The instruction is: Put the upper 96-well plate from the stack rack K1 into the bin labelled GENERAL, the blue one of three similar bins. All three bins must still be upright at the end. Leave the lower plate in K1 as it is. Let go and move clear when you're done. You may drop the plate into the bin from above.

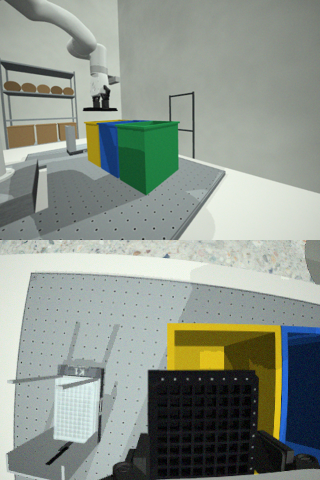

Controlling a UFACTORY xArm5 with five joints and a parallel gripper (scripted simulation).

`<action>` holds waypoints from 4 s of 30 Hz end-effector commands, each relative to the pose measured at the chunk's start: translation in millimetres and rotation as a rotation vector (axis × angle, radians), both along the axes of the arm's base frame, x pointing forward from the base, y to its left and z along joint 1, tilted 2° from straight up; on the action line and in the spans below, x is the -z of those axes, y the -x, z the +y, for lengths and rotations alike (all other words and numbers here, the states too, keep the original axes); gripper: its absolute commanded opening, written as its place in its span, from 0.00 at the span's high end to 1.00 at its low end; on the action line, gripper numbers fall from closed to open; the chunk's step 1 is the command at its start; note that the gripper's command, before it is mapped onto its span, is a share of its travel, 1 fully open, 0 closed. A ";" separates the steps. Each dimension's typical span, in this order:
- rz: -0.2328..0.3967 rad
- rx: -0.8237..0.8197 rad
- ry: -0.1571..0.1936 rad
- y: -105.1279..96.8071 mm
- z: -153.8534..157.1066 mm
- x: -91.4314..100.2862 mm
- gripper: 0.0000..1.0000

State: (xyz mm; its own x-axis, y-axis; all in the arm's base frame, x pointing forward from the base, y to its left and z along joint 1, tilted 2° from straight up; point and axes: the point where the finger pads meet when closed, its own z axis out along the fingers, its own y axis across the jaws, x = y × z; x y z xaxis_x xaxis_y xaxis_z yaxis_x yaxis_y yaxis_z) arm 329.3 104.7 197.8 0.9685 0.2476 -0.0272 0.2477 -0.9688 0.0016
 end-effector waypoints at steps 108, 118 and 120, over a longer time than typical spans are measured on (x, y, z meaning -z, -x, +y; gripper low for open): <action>-0.007 0.000 -0.011 -64.4 -159.7 24.9 1.00; -0.007 0.000 -0.011 -64.5 -159.6 24.9 1.00; -0.007 0.000 -0.011 -64.4 -159.6 24.9 1.00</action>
